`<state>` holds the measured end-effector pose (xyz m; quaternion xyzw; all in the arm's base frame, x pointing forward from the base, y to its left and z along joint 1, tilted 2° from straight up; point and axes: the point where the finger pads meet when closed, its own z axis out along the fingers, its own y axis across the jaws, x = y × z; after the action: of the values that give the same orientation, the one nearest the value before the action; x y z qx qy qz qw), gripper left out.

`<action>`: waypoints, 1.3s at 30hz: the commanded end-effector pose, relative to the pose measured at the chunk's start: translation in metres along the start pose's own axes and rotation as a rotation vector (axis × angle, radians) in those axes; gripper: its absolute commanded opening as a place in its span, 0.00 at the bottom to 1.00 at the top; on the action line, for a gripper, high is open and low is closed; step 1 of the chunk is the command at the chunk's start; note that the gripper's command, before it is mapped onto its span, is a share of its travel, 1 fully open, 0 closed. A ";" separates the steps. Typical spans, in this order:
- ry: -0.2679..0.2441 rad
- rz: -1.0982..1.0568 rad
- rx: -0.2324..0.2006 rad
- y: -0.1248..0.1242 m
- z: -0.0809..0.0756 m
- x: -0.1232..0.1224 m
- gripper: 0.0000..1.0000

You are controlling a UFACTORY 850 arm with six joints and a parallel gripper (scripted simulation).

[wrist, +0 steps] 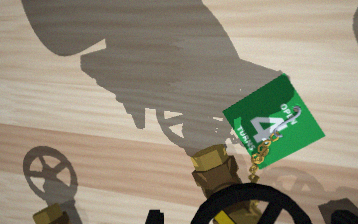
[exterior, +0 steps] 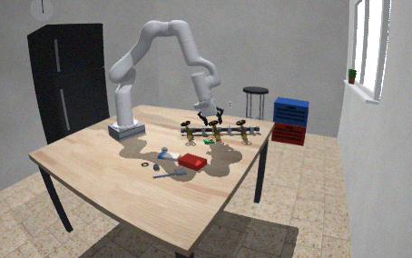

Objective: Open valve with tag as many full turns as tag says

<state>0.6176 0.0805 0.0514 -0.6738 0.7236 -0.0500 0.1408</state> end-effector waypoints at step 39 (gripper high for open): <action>-0.001 0.000 0.000 -0.002 -0.055 0.000 1.00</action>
<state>0.6061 0.0752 0.0957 -0.6737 0.7224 -0.0495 0.1475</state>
